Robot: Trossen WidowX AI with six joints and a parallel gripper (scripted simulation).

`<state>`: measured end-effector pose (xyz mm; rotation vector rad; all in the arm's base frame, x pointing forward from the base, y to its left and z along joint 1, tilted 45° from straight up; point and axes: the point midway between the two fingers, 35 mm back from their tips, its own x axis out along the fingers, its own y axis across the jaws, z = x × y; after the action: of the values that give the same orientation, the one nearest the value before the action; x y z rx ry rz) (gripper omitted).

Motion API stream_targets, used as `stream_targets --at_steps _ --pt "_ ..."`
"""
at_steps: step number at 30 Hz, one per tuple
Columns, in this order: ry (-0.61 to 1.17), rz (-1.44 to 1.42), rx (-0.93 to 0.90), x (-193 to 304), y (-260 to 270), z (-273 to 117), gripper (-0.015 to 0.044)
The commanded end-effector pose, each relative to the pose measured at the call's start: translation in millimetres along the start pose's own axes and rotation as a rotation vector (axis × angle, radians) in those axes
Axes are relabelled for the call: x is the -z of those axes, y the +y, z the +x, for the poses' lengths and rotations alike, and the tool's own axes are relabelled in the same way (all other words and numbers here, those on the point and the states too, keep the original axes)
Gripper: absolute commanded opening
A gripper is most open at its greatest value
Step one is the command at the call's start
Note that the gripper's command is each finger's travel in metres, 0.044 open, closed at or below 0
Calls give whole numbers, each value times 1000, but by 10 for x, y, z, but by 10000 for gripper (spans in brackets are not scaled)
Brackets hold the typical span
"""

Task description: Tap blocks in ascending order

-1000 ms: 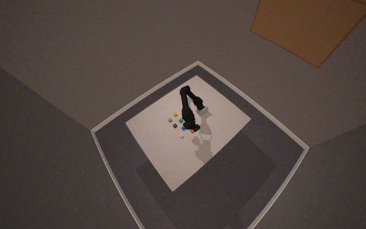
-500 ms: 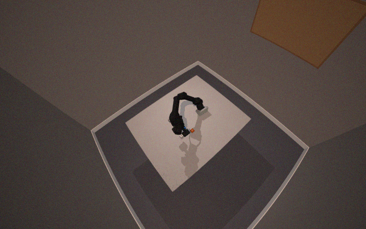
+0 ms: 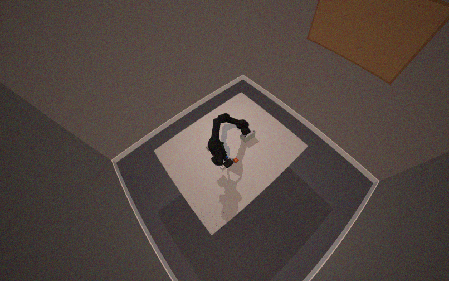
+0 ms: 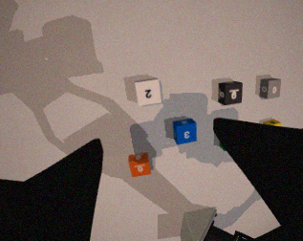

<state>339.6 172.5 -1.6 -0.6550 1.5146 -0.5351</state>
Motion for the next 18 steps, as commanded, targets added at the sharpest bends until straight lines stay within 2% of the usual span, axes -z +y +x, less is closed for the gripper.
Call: stream_targets --at_steps 1,8,18 --pt "-3 -4 3 -12 -239 -12 400" --pt "0 -5 12 147 -1271 -1 400" --pt "1 -5 13 156 -1297 0 400"
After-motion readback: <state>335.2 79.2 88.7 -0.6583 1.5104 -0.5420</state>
